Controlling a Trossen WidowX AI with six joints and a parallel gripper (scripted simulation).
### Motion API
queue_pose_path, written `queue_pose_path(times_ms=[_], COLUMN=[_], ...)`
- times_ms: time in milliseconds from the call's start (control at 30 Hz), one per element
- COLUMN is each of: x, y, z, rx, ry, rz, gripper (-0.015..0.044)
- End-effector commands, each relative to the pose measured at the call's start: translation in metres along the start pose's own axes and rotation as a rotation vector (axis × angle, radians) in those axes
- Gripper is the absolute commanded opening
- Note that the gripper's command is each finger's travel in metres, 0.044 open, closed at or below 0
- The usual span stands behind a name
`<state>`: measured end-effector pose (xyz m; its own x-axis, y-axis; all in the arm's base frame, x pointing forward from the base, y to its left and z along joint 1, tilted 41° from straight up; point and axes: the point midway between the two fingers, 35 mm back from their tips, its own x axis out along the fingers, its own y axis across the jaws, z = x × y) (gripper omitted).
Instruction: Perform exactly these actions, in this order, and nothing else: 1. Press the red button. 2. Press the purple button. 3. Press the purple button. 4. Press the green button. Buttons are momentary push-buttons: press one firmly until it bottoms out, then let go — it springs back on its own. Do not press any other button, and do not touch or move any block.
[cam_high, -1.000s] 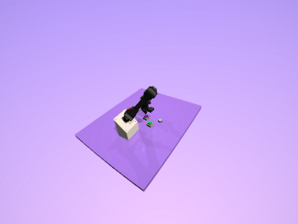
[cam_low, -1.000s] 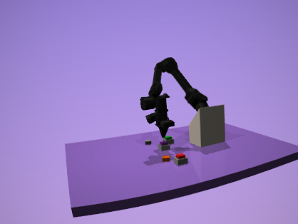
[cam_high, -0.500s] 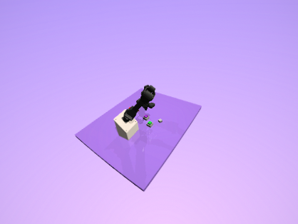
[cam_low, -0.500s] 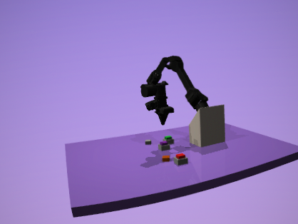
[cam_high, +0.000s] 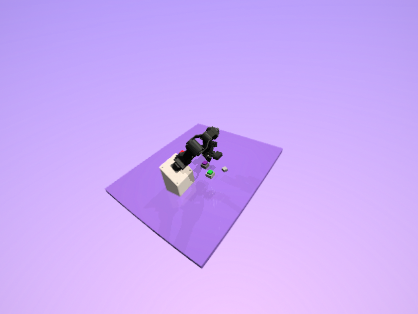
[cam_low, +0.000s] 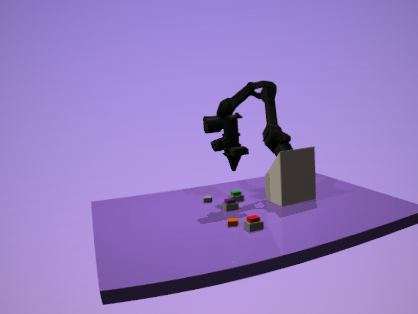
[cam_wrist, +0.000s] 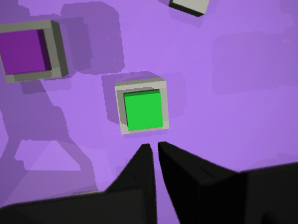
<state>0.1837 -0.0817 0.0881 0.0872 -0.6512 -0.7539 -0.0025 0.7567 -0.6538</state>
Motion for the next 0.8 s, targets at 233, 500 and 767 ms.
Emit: queue_pose_path(times_ms=[233, 500, 767], x=[0.058, 0.067, 0.08], y=[-0.003, -0.003, -0.003], z=[-0.004, -0.004, -0.004], rx=[-0.003, -0.003, -0.003], ry=[0.005, 0.005, 0.005], rz=[-0.009, -0.008, -0.009], gripper=[0.002, 0.002, 0.002])
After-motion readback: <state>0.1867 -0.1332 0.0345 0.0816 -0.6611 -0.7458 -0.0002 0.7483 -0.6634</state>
